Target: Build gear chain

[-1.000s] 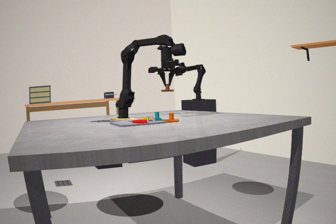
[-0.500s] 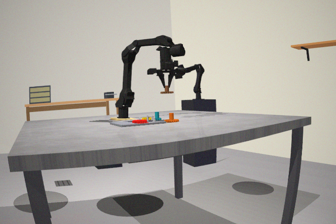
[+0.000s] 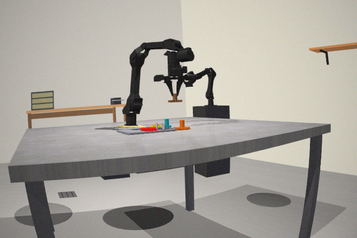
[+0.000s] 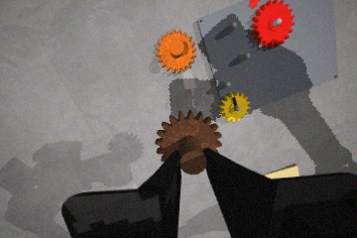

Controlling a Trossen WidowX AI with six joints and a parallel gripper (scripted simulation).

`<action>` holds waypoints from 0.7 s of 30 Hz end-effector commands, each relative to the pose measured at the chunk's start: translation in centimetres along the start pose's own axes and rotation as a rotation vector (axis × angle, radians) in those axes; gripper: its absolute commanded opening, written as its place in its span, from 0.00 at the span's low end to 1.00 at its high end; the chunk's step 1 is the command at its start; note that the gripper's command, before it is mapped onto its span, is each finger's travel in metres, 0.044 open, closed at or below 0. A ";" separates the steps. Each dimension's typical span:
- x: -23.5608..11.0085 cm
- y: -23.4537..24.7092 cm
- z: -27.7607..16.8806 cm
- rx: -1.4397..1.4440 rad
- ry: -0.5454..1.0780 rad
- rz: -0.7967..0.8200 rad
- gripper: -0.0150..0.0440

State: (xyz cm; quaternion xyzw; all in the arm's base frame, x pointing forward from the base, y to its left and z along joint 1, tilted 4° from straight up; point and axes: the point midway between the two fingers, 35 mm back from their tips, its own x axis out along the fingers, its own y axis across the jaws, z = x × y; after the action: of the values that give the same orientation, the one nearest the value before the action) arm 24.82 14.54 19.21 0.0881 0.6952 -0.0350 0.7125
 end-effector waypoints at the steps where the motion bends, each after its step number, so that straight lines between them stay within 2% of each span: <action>1: 0.5 -0.4 0.5 -0.004 0.006 0.000 0.25; 21: 2.4 -3.4 4.1 -0.007 -0.001 -0.004 0.25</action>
State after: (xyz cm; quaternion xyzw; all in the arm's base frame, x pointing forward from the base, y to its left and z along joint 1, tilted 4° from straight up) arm 28.15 11.04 17.07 0.0860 0.6920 -0.0367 0.7158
